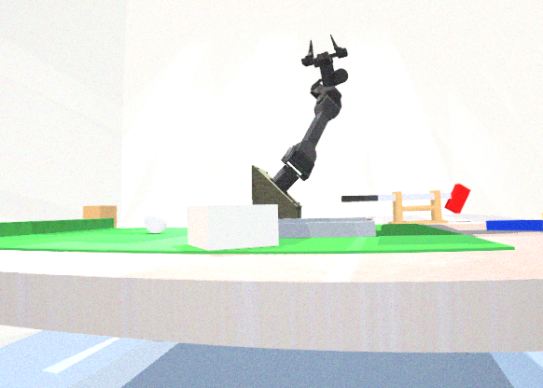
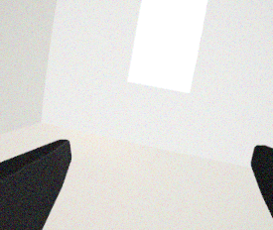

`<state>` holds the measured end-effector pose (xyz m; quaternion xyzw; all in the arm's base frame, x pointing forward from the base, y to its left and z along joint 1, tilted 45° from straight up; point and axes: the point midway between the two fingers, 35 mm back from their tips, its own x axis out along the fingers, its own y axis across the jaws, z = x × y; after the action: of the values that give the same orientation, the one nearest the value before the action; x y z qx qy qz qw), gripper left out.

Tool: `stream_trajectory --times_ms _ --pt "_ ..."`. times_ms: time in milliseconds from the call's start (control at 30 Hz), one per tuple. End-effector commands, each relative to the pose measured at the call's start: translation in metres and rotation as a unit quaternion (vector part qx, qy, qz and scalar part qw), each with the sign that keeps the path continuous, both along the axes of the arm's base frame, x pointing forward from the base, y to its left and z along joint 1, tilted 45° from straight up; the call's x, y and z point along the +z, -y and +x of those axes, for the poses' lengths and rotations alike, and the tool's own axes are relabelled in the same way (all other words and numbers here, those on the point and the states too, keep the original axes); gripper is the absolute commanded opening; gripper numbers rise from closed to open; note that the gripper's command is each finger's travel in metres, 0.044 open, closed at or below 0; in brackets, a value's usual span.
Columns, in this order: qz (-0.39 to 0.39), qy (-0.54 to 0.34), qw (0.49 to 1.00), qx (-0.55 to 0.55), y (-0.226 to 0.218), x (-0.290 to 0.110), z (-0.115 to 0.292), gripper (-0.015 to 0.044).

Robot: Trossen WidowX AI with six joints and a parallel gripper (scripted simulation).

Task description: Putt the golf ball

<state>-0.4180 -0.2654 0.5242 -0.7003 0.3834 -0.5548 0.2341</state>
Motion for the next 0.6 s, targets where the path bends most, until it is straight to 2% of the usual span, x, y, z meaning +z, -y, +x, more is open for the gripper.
stream_trajectory --times_ms 0,100,200,567 --pt "0.0 0.001 1.0 0.001 0.001 0.0 0.0 0.0426" --pt "0.006 0.013 1.0 0.017 0.019 -0.001 0.008 0.044" --pt "0.021 0.038 0.998 0.052 0.055 -0.004 0.027 0.044" --pt "0.113 0.129 0.967 0.189 0.187 -0.032 0.138 0.044"
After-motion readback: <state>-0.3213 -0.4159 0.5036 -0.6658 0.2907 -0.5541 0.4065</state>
